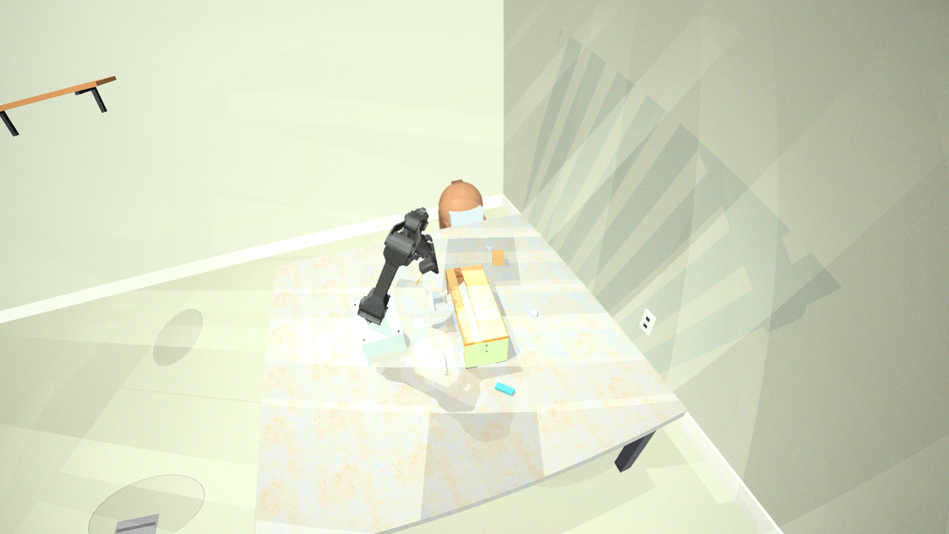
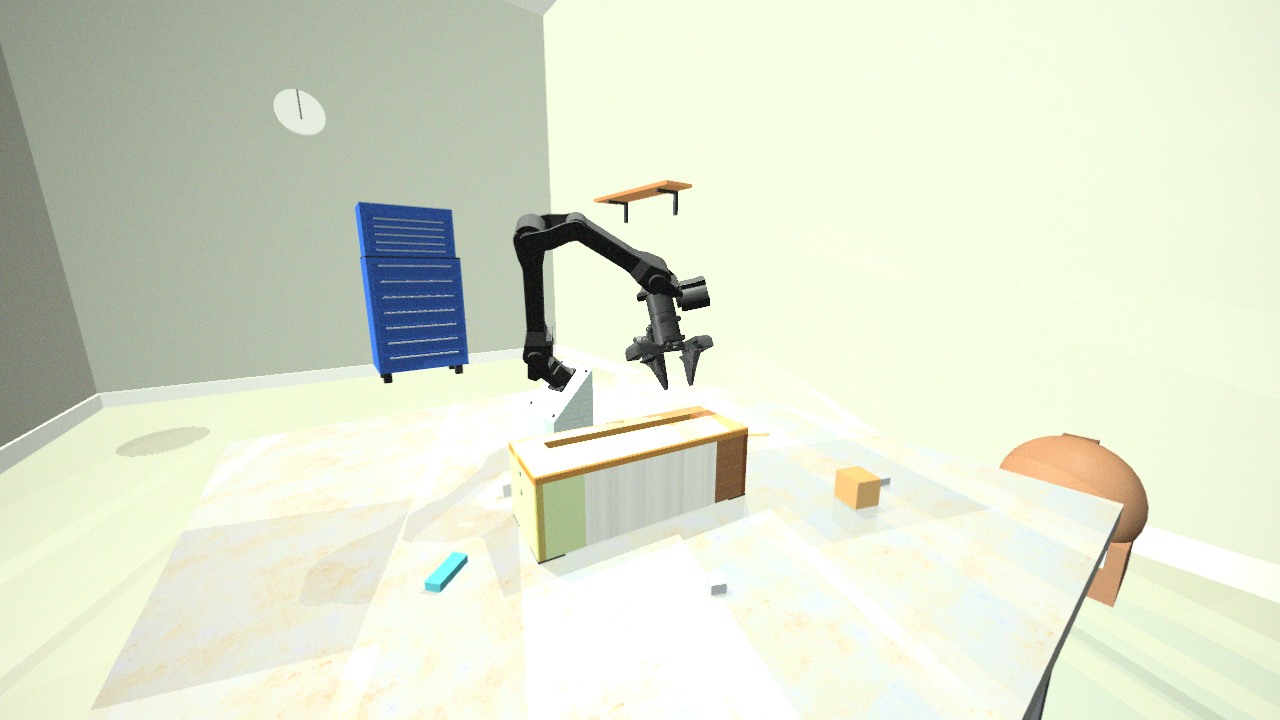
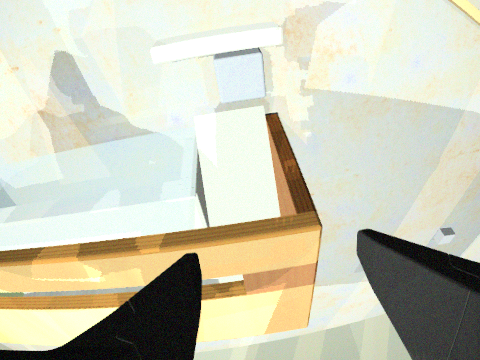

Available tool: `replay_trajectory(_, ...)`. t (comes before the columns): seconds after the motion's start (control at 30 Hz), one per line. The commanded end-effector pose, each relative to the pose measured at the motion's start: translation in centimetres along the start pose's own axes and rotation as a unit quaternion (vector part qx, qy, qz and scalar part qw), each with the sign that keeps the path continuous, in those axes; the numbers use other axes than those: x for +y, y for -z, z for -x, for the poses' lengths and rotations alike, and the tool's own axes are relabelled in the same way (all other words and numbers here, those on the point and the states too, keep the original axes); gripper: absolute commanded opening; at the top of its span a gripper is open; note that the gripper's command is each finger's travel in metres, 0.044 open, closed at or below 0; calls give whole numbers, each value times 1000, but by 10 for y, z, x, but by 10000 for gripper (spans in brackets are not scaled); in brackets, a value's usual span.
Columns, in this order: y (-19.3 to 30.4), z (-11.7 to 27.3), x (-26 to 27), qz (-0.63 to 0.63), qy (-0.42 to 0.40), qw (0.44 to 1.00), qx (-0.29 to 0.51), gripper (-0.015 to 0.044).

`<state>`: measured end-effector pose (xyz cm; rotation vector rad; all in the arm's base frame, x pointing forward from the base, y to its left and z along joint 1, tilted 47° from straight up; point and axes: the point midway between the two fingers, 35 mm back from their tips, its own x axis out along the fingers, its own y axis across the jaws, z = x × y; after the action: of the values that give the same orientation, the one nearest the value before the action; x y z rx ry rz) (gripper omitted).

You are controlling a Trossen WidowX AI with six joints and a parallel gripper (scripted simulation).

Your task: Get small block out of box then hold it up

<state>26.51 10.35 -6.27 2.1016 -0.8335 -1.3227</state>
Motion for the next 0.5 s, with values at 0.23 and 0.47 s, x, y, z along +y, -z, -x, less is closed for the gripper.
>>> replay_trajectory(0.23, -38, -85, 3, 11, -4, 1000, 3, 285)
replay_trajectory(0.47, -39, -87, 4, 11, -4, 1000, 3, 285)
